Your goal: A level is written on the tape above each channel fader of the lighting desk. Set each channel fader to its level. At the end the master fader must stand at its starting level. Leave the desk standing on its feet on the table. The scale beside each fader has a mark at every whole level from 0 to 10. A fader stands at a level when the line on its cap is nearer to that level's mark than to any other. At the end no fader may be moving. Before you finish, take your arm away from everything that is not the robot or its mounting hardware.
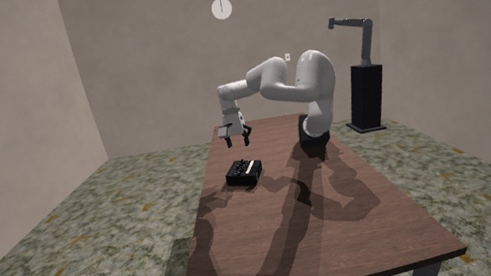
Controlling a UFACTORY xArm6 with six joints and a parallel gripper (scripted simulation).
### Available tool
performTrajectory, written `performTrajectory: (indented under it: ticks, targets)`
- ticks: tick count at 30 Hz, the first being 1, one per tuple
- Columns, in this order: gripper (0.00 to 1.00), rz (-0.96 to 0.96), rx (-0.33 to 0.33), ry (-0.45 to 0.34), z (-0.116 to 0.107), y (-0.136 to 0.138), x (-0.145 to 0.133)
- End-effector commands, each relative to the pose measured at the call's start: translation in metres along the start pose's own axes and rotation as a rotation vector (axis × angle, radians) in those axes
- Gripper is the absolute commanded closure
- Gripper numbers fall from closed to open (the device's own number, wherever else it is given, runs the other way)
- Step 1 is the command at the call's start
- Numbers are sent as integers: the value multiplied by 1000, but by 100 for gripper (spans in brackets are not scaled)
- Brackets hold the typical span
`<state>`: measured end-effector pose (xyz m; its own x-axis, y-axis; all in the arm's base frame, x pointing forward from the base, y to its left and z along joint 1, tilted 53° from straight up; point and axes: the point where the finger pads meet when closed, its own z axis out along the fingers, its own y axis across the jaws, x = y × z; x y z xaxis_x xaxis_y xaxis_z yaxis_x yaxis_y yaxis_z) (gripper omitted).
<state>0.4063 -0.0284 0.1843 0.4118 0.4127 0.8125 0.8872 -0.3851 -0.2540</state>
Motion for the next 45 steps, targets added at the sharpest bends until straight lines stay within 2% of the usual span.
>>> performTrajectory:
  ticks: [1, 7, 9, 10, 20, 35, 45]
  targets:
    - [0, 276, -36, -9, -7, -4, -1]
    - [0, 566, -69, 5, -11, -7, -1]
    - [0, 566, -69, 5, -11, -7, -1]
    - [0, 706, -84, 9, -11, -7, -2]
    - [0, 1136, -138, -1, -12, -8, -2]
    - [0, 1114, -136, -4, -12, -7, -1]
    - [0, 909, -112, -25, -9, -1, 2]
